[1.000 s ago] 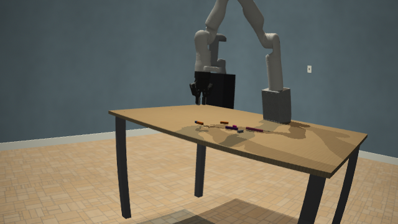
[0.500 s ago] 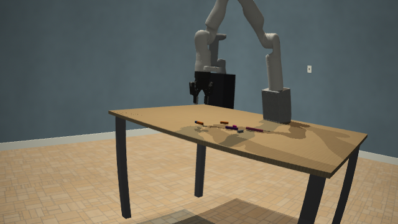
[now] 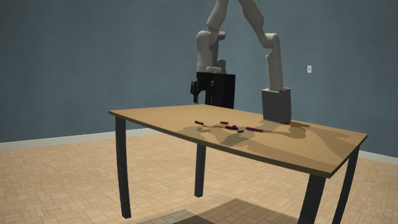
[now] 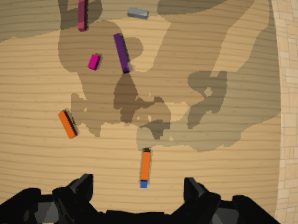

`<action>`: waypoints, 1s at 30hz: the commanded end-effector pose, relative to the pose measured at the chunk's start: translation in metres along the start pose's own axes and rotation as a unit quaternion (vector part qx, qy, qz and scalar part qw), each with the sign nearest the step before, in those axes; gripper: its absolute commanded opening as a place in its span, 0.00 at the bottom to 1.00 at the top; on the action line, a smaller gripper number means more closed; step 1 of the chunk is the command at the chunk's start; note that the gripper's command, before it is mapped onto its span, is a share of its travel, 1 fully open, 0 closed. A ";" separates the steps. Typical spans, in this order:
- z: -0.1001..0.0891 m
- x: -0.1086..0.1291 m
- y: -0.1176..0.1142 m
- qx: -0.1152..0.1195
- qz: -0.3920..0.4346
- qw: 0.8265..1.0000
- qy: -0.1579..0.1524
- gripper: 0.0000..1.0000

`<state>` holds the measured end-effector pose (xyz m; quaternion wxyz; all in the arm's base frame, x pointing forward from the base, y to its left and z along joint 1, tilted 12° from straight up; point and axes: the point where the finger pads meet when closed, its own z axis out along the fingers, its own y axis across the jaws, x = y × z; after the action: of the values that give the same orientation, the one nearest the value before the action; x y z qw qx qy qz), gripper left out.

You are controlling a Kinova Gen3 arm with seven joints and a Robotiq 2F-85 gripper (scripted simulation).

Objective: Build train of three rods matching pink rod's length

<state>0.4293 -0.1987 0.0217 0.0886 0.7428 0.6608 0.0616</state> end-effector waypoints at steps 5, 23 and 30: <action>0.001 0.008 -0.019 0.000 -0.039 0.999 0.000 1.00; 0.014 0.028 -0.067 0.004 -0.149 0.989 0.003 1.00; 0.012 0.034 -0.078 0.001 -0.184 0.983 0.001 1.00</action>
<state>0.3653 -0.1548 -0.0092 0.0882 0.6094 0.7869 0.0416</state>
